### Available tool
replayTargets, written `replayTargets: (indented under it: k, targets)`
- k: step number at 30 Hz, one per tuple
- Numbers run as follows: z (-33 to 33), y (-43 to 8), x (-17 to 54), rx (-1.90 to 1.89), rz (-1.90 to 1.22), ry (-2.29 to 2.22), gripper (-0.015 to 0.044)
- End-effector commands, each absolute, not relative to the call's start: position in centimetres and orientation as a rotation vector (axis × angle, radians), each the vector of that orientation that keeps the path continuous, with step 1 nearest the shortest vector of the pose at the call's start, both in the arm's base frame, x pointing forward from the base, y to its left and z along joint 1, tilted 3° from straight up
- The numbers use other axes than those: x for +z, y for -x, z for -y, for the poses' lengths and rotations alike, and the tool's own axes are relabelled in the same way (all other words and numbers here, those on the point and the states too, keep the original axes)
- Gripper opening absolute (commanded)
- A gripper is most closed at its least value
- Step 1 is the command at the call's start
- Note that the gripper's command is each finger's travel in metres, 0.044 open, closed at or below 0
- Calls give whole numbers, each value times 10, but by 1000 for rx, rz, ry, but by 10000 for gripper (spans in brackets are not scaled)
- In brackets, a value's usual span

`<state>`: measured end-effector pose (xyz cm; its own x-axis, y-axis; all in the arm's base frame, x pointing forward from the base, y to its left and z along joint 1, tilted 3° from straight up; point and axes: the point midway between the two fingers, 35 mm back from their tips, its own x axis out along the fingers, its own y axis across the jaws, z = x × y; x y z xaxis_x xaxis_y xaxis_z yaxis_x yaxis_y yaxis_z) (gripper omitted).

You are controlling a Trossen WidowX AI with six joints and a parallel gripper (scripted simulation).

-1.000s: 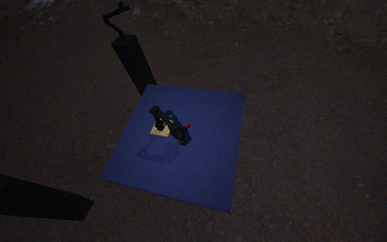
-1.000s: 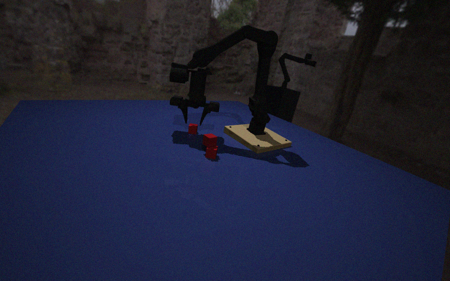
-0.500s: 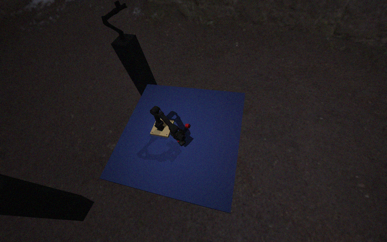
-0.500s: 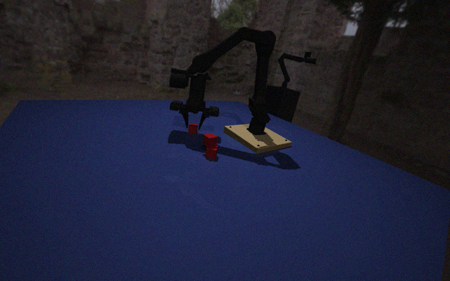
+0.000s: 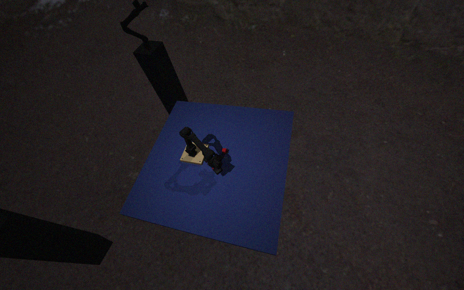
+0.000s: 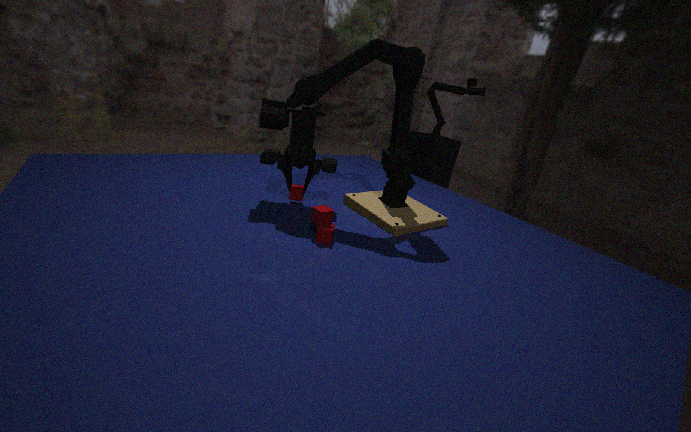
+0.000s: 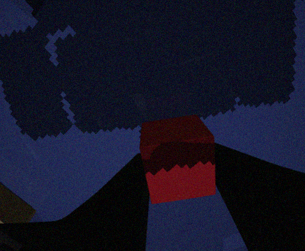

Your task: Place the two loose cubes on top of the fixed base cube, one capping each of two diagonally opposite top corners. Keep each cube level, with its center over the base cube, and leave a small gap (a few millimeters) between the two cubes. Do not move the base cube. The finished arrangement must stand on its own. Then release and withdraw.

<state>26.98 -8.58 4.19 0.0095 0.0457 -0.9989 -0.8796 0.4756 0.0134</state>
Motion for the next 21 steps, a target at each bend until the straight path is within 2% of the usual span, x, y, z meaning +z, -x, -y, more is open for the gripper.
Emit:
replayTargets:
  k: [1, 21]
  targets:
    - [88, -273, 58, 848, -1365, 813, 105]
    - [90, -270, 121, 848, -1366, 813, 105]
